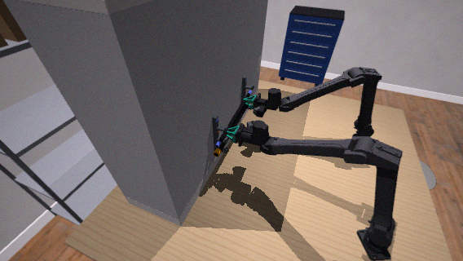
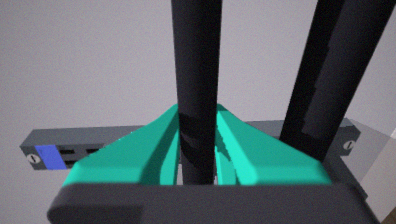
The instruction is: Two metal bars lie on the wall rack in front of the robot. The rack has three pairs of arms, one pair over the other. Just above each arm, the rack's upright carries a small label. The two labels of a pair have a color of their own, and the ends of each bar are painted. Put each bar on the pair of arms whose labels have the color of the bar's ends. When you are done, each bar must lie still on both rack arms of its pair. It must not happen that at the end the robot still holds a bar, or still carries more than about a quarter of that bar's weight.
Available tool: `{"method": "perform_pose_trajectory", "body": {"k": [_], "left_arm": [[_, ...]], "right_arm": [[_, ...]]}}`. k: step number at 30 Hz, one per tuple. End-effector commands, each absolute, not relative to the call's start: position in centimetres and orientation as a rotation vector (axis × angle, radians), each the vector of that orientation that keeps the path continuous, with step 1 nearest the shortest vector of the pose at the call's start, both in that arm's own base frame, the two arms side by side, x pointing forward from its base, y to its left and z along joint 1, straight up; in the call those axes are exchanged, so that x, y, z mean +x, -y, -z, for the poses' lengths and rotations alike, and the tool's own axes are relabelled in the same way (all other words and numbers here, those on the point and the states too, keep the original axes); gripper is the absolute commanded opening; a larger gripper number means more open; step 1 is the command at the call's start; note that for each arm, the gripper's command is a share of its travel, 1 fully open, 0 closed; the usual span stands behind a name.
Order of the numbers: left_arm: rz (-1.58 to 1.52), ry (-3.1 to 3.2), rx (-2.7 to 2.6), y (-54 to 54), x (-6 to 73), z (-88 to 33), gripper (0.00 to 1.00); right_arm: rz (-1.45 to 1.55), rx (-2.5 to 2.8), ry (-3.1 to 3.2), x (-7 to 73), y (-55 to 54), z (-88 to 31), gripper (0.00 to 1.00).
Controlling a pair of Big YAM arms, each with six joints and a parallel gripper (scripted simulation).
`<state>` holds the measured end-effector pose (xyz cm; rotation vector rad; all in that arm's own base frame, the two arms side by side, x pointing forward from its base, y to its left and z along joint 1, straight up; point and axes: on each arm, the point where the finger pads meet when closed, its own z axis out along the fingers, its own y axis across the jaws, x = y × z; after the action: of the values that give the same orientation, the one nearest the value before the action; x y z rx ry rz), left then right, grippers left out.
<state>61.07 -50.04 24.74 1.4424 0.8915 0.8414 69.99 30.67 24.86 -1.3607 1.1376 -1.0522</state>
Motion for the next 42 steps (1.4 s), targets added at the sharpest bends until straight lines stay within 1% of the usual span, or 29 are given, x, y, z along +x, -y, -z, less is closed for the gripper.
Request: {"method": "perform_pose_trajectory", "body": {"k": [1,42], "left_arm": [[-0.854,-0.857,1.308,50.6,62.0,-33.6,0.00],[-0.854,-0.857,1.308,50.2,60.7,-35.2,0.00]], "right_arm": [[1.082,-1.223,-1.087,71.0,-30.0,-33.7,0.00],[1.082,-1.223,-1.087,69.3,-29.5,-35.6,0.00]]}}
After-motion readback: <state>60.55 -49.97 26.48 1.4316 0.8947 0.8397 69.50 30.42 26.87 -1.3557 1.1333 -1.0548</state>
